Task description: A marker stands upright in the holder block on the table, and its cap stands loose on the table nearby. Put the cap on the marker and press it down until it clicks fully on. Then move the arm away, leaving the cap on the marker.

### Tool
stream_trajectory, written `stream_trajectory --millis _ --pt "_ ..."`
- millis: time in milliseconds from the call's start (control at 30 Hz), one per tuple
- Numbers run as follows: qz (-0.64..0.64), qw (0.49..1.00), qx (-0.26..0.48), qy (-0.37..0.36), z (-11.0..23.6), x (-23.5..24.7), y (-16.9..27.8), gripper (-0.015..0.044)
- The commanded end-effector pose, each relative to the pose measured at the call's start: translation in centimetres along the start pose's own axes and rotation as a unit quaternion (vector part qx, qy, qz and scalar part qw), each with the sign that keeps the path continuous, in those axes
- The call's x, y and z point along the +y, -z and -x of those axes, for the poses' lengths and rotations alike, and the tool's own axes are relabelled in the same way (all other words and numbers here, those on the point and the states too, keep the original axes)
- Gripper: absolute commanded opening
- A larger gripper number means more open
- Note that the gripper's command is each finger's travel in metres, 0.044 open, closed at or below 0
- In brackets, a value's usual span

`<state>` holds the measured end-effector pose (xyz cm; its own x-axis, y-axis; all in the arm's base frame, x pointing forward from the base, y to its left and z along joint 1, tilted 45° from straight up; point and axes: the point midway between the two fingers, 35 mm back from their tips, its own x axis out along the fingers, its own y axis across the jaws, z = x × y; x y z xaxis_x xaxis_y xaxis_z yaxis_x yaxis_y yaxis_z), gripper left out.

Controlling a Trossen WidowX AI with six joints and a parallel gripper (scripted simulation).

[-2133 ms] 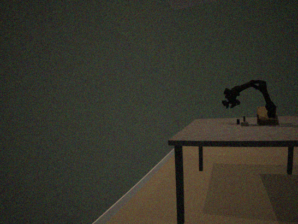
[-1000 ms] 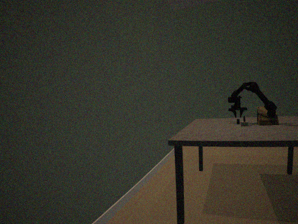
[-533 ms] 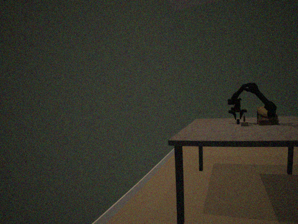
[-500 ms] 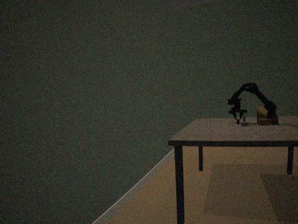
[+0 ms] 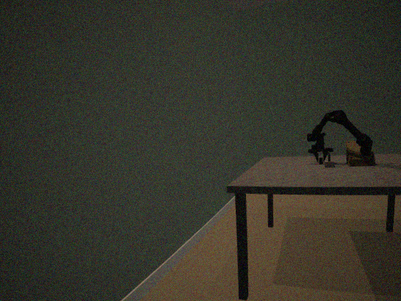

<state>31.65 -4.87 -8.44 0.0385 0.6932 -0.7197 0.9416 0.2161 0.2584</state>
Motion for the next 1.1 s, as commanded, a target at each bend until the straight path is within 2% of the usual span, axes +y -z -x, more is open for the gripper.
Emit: stream_trajectory --millis 0,67,200,500,600,1067 --pt "-0.003 1.000 0.003 -0.001 -0.7 -0.1 0.1 0.0240" --pt "-0.003 1.000 0.003 -0.001 -0.8 -0.1 0.1 0.0240" --pt "-0.003 1.000 0.003 -0.001 -0.8 -0.1 0.1 0.0135" --pt "-0.003 1.000 0.003 -0.001 -0.8 -0.2 0.1 0.0075" --pt "0.004 1.000 -0.007 -0.006 -0.3 0.0 -0.3 0.0000" --pt "0.003 1.000 -0.004 -0.002 3.3 -0.1 -0.3 0.0000"
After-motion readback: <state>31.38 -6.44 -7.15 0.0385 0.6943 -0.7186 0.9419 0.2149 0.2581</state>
